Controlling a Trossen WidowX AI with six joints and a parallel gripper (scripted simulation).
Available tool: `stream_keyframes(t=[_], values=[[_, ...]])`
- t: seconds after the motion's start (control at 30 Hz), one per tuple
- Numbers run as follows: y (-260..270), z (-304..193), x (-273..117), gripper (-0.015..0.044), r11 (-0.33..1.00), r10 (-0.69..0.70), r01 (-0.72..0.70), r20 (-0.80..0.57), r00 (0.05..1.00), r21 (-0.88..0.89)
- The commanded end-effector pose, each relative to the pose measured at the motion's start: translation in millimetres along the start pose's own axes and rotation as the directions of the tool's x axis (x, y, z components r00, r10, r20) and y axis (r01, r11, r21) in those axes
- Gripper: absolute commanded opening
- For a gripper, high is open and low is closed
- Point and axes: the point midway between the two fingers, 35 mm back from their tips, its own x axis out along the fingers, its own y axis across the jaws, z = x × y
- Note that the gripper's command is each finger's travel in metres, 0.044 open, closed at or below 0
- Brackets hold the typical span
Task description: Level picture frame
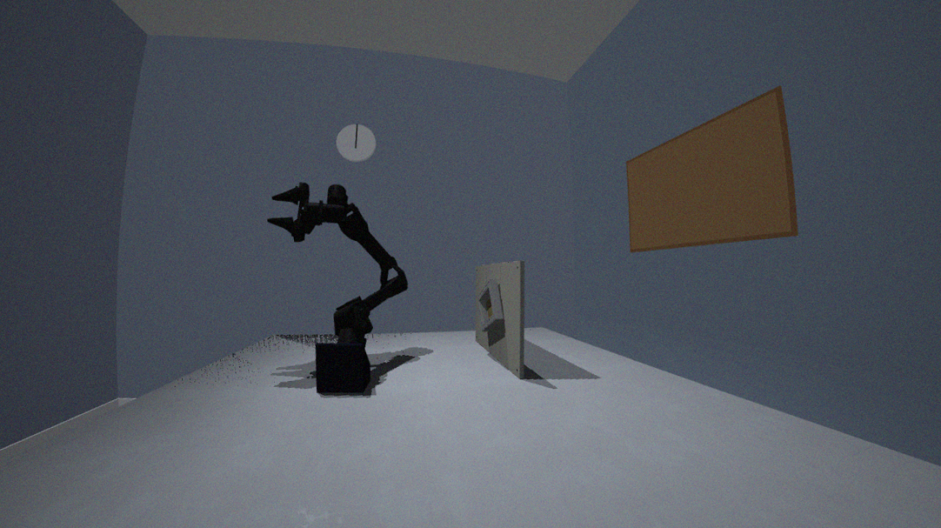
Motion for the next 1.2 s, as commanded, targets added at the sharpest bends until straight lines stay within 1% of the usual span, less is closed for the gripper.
stream_keyframes(t=[0.0,0.07,0.13,0.17,0.33,0.5,0.67,0.83,1.0,1.17], values=[[0.1,-1.9,-1.2,0.0374,1.0,0.002,-0.002,-0.008,1.0,0.0],[0.4,-17.0,-11.1,0.0321,1.0,0.022,-0.022,-0.07,0.997,-0.001],[0.2,-38.3,-27.4,0.0269,0.999,0.05,-0.05,-0.163,0.985,0.0],[-0.2,-48.2,-36.1,0.026,0.998,0.063,-0.064,-0.21,0.976,0.002],[-5.5,-90.3,-84.0,0.026,0.992,0.12,-0.122,-0.435,0.893,0.022],[-15.3,-118.9,-136.5,0.026,0.985,0.161,-0.162,-0.635,0.755,0.056],[-29.4,-134.5,-190.0,0.026,0.979,0.183,-0.182,-0.799,0.572,0.094],[-47.0,-138.0,-242.0,0.026,0.975,0.184,-0.185,-0.917,0.354,0.124],[-66.9,-130.4,-289.7,0.026,0.974,0.169,-0.171,-0.979,0.115,0.148],[-87.7,-113.2,-331.2,0.026,0.977,0.143,-0.138,-0.981,-0.131,0.16]])
